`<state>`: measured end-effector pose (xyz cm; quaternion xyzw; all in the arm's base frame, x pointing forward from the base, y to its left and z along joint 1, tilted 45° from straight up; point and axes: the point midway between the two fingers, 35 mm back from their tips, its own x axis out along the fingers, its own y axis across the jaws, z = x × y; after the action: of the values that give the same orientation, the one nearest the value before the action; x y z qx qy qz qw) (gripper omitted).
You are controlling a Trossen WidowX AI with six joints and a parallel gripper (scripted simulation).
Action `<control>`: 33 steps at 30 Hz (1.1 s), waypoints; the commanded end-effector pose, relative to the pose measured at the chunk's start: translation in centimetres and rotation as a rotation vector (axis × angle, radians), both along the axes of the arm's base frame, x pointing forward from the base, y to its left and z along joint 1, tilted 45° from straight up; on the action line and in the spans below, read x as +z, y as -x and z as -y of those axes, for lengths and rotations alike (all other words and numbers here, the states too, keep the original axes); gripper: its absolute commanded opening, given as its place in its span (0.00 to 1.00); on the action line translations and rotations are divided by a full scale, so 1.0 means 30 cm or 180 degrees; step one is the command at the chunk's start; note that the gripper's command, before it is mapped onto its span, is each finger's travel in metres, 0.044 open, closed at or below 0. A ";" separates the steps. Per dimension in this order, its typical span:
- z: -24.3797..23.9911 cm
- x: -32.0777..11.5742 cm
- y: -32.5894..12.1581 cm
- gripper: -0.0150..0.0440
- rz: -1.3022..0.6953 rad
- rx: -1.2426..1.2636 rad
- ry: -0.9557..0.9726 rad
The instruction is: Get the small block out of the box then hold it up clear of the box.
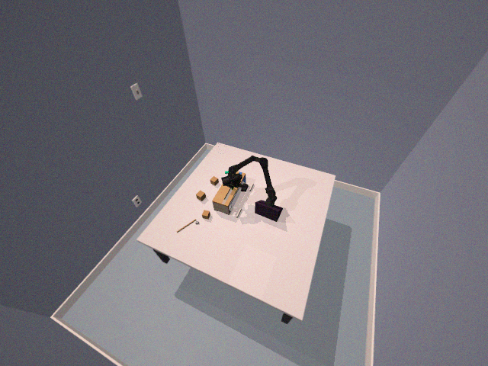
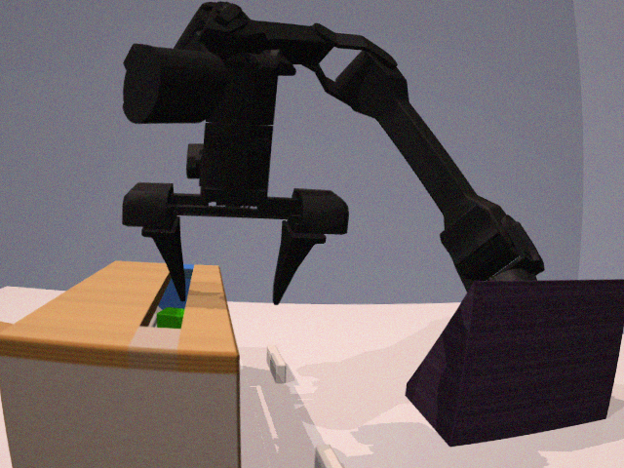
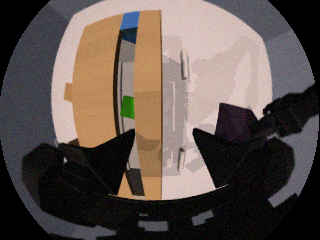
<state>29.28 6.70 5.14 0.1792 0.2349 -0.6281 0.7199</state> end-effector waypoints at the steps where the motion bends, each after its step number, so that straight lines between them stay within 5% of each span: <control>1: 0.017 -0.019 -0.003 0.93 -0.0014 0.0019 0.0017; 33: 0.124 -0.027 -0.022 0.93 0.0001 -0.0005 0.0014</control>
<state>29.86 3.53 3.80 0.1806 0.2335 -0.6305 0.7179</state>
